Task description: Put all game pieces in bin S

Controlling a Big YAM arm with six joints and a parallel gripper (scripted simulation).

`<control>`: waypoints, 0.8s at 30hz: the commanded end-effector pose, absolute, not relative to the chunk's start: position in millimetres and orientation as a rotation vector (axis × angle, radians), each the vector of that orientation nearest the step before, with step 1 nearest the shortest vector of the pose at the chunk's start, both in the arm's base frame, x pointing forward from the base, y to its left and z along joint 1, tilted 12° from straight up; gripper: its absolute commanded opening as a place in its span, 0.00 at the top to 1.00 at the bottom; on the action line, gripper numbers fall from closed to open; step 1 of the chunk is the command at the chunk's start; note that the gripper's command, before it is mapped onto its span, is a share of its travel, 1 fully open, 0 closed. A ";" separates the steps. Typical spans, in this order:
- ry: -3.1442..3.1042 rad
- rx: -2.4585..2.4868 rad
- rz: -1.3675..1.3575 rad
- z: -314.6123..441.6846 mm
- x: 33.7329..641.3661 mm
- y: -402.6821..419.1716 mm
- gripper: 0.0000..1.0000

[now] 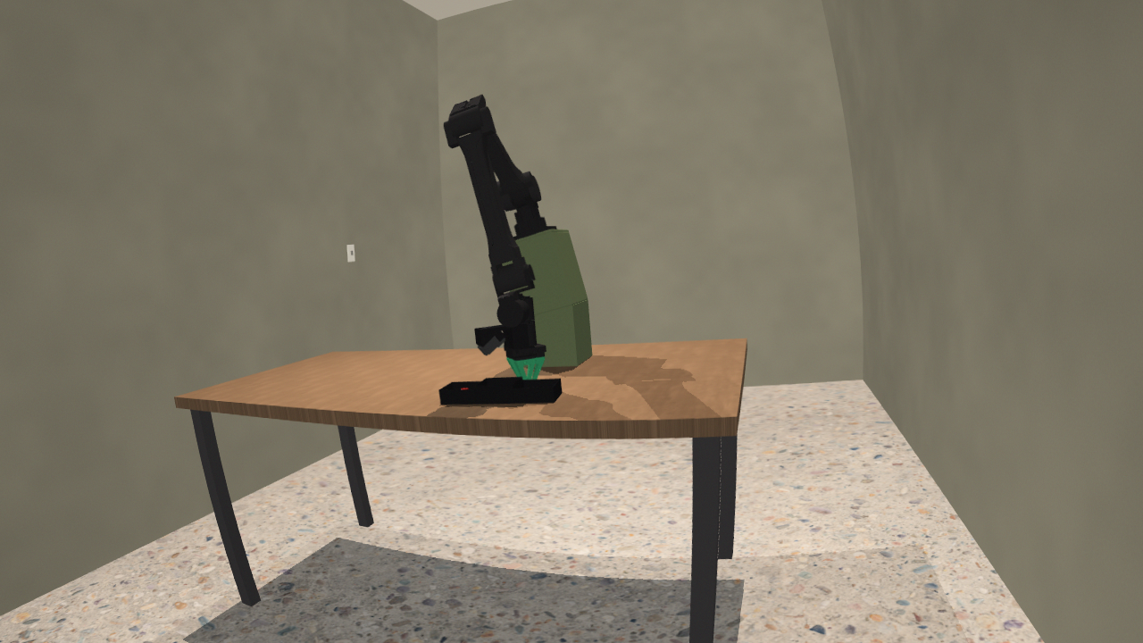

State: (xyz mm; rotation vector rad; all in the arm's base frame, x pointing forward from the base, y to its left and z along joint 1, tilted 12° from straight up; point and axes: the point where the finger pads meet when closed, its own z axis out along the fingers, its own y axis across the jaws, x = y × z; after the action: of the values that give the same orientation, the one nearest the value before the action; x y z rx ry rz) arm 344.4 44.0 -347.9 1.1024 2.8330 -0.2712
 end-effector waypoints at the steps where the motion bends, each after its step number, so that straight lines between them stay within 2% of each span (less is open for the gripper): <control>1: 2.816 1.096 -0.259 -340.9 350.6 40.7 0.79; 24: 2.824 1.096 -0.264 -342.7 348.0 44.2 0.79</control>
State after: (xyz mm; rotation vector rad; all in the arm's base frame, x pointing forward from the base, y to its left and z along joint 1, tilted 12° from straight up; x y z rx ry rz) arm 342.9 43.7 -347.8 1.1022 2.8347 -0.2731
